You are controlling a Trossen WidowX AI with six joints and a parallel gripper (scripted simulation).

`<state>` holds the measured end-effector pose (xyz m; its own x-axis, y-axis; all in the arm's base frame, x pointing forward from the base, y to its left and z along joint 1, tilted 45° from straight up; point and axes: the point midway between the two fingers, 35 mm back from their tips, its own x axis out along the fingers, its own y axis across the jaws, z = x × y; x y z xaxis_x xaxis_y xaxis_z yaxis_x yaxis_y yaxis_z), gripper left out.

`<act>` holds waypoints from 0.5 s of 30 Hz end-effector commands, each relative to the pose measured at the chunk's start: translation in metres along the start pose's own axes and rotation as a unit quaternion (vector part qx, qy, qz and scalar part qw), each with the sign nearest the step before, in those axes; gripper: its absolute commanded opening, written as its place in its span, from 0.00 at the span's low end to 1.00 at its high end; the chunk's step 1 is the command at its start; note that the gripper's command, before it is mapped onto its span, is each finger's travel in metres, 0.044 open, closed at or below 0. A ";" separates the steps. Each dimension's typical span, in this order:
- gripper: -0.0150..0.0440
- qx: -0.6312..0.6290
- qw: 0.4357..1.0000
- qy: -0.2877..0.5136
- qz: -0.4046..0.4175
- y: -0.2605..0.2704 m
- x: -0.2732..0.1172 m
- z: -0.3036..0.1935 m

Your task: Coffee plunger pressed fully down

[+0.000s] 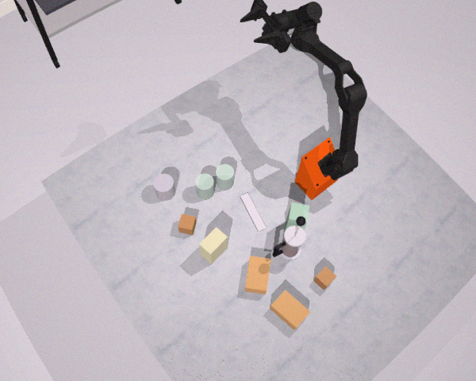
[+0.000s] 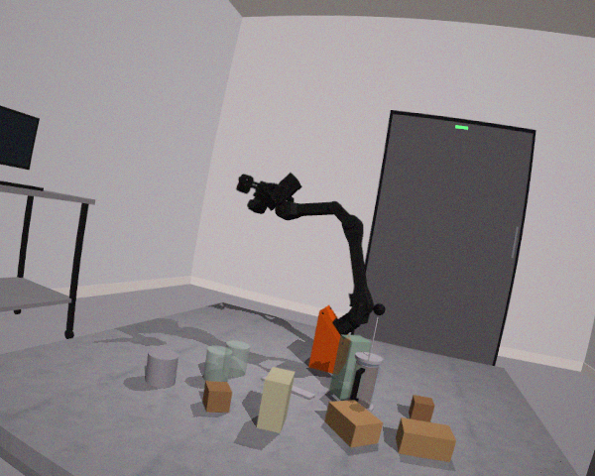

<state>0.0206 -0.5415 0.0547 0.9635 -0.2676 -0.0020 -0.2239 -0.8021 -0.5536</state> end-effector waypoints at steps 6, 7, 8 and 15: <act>1.00 0.118 0.993 -0.016 -0.013 -0.025 0.028 -0.010; 1.00 0.159 0.987 -0.023 -0.017 -0.035 0.037 -0.012; 1.00 0.202 0.979 -0.031 -0.021 -0.046 0.047 -0.014; 1.00 0.472 0.876 -0.098 -0.024 -0.132 0.100 -0.010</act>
<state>0.1035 -0.5065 0.1141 0.9894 -0.1430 -0.0249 -0.0721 -0.3353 -0.9393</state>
